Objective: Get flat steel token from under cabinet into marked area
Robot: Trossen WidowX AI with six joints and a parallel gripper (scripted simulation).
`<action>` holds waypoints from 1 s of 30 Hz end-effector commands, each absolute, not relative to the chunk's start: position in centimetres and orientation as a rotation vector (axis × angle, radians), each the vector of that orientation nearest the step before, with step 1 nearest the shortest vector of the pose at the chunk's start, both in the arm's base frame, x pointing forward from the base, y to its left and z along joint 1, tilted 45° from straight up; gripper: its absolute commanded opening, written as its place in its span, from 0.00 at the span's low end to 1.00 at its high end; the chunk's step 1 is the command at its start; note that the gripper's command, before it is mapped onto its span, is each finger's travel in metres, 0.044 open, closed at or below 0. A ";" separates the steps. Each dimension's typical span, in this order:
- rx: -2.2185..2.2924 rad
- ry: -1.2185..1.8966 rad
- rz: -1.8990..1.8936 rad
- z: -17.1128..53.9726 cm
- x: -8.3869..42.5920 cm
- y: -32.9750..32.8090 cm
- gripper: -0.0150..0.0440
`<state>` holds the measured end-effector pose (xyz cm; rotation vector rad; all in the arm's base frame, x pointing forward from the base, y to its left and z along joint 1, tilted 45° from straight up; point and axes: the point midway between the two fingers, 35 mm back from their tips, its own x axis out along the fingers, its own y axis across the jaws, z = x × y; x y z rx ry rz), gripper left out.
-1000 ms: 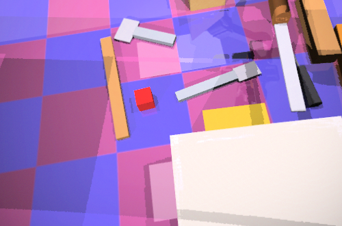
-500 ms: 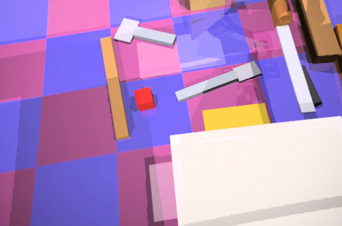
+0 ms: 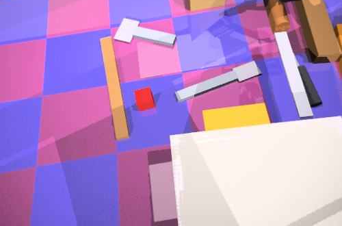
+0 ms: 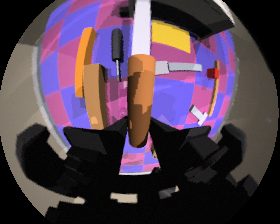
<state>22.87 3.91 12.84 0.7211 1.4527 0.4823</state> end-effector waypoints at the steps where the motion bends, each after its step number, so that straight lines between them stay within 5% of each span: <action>1: 0.726 1.436 0.482 12.7 23.1 4.3 0.25; 30: 0.725 1.433 0.485 9.6 23.6 7.4 0.25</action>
